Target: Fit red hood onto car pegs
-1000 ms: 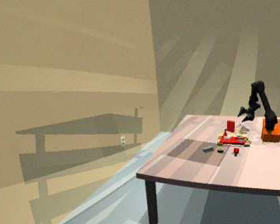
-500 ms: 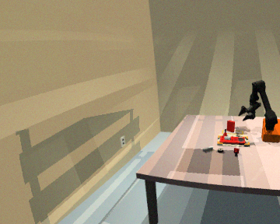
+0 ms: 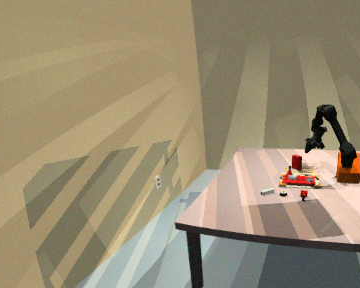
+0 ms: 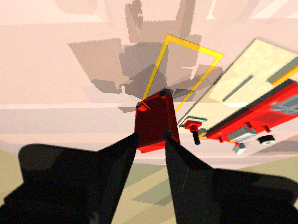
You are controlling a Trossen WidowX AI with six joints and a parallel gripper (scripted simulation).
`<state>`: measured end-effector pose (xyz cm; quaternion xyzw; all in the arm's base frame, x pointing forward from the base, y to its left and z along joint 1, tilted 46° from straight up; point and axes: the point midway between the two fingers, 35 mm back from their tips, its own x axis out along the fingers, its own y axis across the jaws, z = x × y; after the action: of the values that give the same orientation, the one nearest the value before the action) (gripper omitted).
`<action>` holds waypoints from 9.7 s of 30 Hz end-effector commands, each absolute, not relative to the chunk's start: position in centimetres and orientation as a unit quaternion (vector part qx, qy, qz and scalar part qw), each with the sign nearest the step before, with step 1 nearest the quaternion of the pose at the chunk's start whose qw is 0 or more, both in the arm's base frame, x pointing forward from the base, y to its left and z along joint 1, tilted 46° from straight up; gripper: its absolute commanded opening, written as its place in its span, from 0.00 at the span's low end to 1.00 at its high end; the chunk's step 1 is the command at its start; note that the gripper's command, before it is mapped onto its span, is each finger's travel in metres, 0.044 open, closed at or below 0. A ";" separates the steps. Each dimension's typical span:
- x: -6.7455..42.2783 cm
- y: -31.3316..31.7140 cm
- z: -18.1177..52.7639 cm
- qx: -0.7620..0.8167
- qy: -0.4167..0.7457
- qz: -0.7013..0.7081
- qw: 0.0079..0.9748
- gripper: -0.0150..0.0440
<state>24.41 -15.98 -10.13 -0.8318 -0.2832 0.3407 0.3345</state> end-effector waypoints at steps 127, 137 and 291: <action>31.3 -18.5 -4.8 -0.558 -0.055 0.681 0.470 0.25; 31.3 -18.4 -4.9 -0.578 -0.084 0.678 0.446 0.39; 29.3 -13.6 -14.9 0.065 -0.443 -0.526 -0.724 1.00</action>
<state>29.37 -13.96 -14.70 -0.0710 0.4423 0.5261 0.7228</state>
